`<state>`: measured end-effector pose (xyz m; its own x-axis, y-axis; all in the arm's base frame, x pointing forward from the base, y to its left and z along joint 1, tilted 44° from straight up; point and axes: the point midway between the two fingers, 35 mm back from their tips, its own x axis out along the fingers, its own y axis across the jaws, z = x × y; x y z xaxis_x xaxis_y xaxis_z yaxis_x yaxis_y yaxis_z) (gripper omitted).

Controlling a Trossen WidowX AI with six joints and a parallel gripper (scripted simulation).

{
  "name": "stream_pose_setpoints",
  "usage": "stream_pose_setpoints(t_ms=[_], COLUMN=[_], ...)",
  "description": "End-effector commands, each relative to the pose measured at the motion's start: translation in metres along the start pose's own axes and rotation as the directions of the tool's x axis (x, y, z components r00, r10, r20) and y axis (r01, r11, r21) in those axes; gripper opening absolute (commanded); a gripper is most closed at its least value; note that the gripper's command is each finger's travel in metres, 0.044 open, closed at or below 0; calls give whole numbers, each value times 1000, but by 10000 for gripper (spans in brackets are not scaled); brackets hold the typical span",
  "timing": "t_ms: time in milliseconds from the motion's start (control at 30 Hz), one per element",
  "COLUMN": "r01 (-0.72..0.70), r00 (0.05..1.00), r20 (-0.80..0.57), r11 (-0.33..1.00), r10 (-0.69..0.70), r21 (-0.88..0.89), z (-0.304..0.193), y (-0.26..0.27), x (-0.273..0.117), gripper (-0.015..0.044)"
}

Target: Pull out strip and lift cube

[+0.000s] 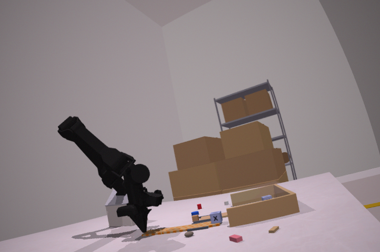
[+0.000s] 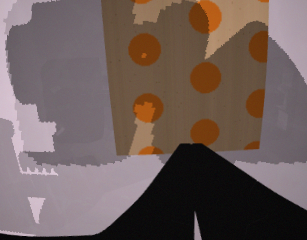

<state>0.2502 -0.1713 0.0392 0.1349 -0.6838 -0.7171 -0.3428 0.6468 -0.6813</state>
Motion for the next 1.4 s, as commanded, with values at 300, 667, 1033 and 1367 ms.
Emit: stream_pose_setpoints(t_ms=[300,667,1033,1367], r01=[-13,-10,-11,-11], r00=[999,999,999,999], r20=[-34,-39,-38,-36], r11=[1000,997,997,997], r10=[13,13,14,14], r21=[-3,74,75,76], z=[-2,23,61,96], y=[-1,0,3,6], x=[-34,-39,-40,-42], gripper=[0,157,440,440])
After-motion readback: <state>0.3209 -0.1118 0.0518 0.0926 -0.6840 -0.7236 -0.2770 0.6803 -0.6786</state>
